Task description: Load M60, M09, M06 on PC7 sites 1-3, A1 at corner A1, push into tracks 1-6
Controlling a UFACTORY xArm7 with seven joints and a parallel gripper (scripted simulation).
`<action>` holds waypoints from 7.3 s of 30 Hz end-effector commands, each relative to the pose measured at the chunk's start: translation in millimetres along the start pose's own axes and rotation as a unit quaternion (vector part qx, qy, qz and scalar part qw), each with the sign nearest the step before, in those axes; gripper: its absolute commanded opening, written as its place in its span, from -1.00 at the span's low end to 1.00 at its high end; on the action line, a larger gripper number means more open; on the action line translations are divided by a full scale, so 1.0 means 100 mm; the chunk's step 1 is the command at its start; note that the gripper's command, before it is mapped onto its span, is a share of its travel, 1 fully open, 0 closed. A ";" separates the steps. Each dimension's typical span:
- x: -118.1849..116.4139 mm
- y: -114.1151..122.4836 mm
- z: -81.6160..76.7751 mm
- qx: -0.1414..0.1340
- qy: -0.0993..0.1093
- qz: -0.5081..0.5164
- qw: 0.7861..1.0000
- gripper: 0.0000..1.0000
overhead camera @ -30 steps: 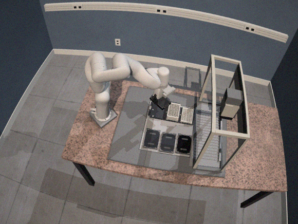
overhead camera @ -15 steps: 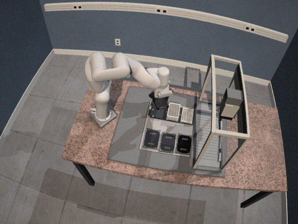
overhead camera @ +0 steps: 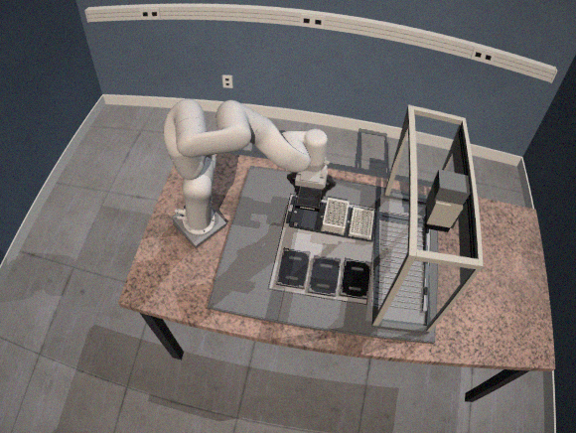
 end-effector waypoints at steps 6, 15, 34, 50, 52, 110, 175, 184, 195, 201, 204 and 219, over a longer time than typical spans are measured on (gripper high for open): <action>-0.01 0.01 -0.01 0.004 -0.003 0.018 1.000 -1.00; -0.01 0.01 -0.01 0.004 -0.003 0.018 1.000 -1.00; -0.01 0.01 0.24 0.004 -0.003 0.018 1.000 -1.00; -0.01 0.01 0.49 0.004 -0.003 0.018 1.000 -1.00; -0.01 0.01 0.51 0.004 -0.003 0.018 1.000 -1.00; -0.01 0.00 1.01 0.004 -0.003 0.018 1.000 -1.00; -0.01 0.00 1.00 0.004 -0.003 0.018 1.000 1.00; -0.01 0.01 0.85 0.004 -0.003 0.018 1.000 1.00; -0.01 0.01 0.70 0.004 -0.003 0.018 1.000 1.00; -0.01 0.01 0.60 0.004 -0.003 0.018 1.000 1.00; -0.01 0.01 0.58 0.004 -0.003 0.018 1.000 1.00; -0.01 0.01 0.33 0.004 -0.003 0.018 1.000 1.00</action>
Point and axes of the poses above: the point where the finger pads meet when closed, its own z axis out along the fingers, its own x axis across the jaws, y = z × x, the point moved 10 cm from there along -z, back along the fingers, and after that the axes turned 6 degrees about -z, right-handed, at the moved point
